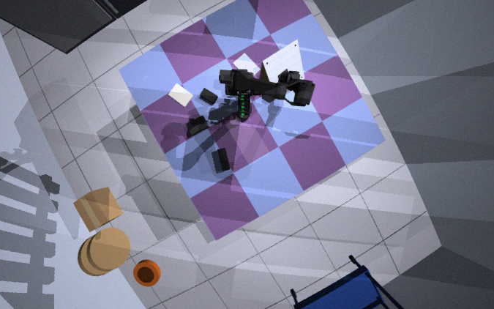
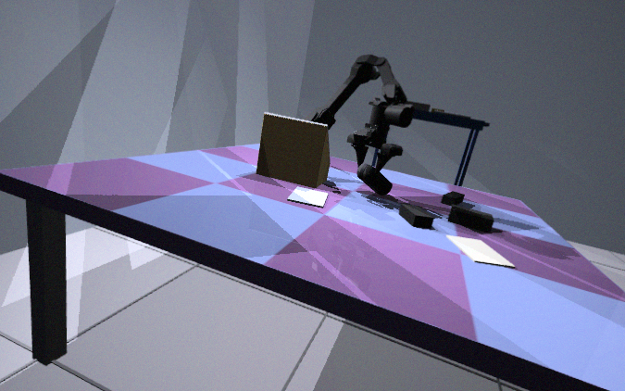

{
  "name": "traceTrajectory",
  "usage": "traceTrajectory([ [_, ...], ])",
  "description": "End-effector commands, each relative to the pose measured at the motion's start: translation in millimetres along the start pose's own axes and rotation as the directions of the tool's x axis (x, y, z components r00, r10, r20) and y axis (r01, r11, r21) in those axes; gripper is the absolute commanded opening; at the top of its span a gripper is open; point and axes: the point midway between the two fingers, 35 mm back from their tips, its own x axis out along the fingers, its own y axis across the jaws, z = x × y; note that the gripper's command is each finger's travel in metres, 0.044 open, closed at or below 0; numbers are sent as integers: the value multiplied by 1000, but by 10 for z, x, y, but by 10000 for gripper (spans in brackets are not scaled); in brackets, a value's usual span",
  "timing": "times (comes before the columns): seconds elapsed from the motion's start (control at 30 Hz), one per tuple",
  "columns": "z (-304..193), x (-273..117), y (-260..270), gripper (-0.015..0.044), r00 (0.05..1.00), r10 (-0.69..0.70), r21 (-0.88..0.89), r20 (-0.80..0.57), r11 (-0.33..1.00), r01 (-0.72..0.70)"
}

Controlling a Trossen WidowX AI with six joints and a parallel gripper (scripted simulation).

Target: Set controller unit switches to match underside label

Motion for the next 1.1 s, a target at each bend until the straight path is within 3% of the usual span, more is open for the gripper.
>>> traceTrajectory([
  [0.0, -39, -53, 34, 336, 1000, 14, -2, 8, 1000, -14],
  [1.07, -227, -171, -5, 336, 998, 13, -2, 55, 1000, -13],
])
